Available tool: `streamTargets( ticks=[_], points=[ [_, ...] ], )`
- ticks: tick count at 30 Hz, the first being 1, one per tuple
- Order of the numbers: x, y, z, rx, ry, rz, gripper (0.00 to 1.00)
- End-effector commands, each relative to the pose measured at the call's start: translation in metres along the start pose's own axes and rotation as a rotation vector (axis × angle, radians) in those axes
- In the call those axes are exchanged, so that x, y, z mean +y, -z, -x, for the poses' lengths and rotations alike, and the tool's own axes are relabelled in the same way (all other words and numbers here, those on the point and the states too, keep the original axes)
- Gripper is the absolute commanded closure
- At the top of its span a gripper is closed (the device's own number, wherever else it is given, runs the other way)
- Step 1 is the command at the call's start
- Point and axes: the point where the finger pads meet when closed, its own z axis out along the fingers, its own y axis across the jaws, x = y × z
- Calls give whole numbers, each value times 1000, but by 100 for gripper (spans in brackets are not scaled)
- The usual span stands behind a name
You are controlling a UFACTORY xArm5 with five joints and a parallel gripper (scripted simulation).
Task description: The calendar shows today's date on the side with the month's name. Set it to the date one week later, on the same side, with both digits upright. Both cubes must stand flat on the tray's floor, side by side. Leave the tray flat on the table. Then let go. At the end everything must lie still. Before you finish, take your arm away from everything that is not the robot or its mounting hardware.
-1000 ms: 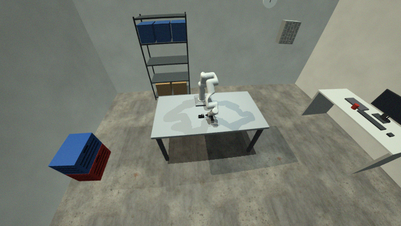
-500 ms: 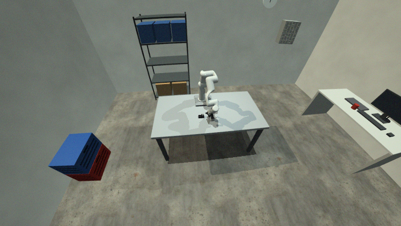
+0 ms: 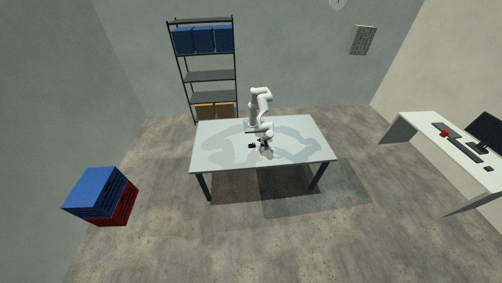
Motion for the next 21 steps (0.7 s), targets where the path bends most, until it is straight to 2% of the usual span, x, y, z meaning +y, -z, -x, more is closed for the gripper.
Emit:
streamTargets(
  ticks=[1, 3, 5, 11, 13, 21],
  points=[
    [0, 2, 0, 4, 0, 0, 29],
    [0, 2, 0, 16, 0, 0, 29],
    [0, 2, 0, 51, 0, -1, 29],
    [0, 1, 4, 236, 1, -2, 29],
    [0, 1, 6, 282, 1, -3, 29],
    [0, 0, 7, 313, 1, -3, 29]
  ],
)
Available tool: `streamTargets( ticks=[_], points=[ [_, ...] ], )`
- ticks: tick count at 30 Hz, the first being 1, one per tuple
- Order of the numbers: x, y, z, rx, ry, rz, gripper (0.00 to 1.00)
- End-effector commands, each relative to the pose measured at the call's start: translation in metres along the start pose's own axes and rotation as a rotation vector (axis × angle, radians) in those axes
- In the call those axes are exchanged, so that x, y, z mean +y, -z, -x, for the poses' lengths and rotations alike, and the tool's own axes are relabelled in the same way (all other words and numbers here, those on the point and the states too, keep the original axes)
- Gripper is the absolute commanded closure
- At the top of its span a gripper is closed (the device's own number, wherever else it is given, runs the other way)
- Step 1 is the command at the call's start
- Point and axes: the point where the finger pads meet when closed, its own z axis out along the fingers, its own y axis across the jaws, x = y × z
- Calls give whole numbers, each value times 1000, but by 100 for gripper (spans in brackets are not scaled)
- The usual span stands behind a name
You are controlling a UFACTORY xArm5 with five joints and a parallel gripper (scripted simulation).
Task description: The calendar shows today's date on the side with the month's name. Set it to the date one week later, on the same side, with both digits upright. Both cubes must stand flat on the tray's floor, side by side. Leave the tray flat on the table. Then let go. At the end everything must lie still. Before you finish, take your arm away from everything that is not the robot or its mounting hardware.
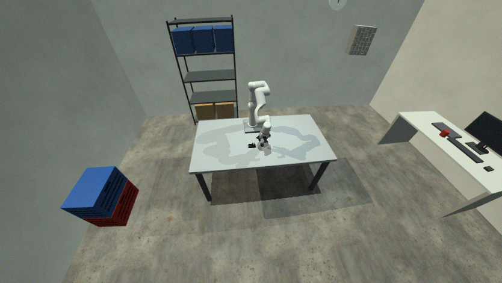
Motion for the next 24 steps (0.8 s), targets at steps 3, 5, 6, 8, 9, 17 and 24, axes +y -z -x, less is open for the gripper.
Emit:
streamTargets(
  ticks=[3, 5, 6, 8, 9, 17, 24],
  points=[
    [0, 1, -1, 63, 0, -1, 29],
    [1, 0, 0, 118, 1, -1, 29],
    [1, 0, 0, 151, 1, -2, 29],
    [1, 0, 1, 217, 1, -2, 29],
    [2, 0, 2, 247, 1, -3, 29],
    [2, 1, 4, 321, 2, -3, 29],
    [2, 1, 4, 321, 2, -3, 0]
  ],
)
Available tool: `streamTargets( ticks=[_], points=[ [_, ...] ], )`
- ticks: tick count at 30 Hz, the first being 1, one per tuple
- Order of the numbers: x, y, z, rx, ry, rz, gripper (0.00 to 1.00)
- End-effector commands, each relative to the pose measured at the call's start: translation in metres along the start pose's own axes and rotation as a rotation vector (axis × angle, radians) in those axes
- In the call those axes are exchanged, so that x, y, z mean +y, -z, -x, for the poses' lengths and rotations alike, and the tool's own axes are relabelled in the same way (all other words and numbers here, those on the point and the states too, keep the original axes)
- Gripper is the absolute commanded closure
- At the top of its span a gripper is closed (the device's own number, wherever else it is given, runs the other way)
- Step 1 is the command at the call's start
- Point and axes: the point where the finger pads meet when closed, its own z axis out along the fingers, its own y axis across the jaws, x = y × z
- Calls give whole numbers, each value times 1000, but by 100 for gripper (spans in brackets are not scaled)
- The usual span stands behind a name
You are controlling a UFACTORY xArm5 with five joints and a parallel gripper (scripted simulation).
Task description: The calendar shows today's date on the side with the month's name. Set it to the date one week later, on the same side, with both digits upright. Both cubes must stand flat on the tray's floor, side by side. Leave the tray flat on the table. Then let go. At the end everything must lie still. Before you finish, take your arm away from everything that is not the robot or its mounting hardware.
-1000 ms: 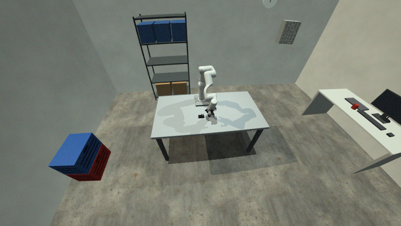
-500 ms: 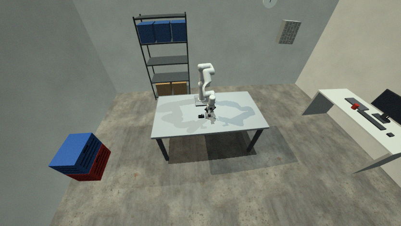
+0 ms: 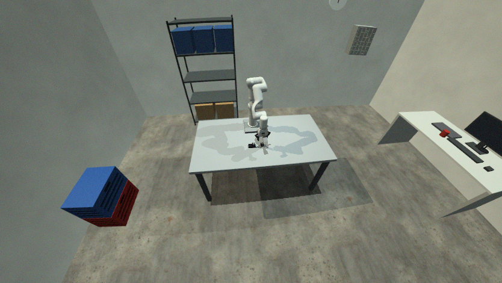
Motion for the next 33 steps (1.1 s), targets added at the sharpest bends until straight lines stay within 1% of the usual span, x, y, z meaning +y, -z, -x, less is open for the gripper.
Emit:
streamTargets(
  ticks=[1, 11, 21, 22, 33],
  points=[
    [0, 1, -1, 5, 0, 0, 0],
    [0, 1, -1, 5, 0, 0, 0],
    [-3, 5, 1, 5, 10, 0, 0],
    [-3, 5, 1, 5, 10, 0, 51],
    [-3, 5, 1, 5, 10, 0, 51]
  ],
)
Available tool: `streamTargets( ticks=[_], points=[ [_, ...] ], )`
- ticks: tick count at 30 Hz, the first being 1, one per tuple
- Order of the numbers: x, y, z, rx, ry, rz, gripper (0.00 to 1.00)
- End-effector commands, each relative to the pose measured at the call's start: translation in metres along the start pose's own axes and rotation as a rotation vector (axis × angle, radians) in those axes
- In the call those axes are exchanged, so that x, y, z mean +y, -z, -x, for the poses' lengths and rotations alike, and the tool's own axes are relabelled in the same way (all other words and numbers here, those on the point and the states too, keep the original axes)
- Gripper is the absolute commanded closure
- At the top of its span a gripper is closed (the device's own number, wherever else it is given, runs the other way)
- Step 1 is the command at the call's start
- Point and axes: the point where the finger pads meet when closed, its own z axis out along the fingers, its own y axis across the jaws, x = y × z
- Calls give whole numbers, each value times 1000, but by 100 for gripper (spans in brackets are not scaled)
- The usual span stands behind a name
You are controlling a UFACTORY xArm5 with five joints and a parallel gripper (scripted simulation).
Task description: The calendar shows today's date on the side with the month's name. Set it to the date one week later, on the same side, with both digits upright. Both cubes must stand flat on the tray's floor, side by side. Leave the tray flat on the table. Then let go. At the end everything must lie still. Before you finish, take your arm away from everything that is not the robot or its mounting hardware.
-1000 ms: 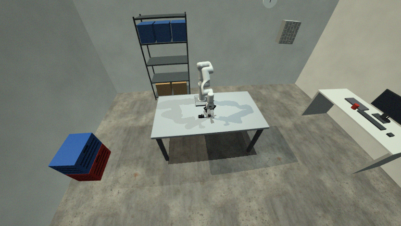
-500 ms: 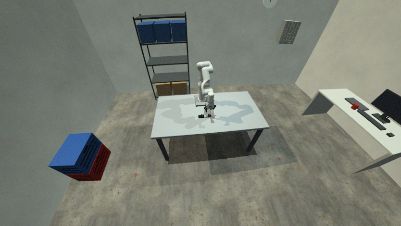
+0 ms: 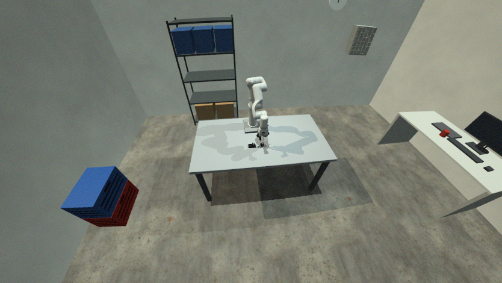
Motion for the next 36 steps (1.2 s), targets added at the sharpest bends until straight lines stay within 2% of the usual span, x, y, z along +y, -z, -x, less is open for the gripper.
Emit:
streamTargets(
  ticks=[1, 36],
  points=[
    [0, 1, -1, 3, 0, 0, 51],
    [0, -3, -1, 3, 0, 0, 51]
  ],
)
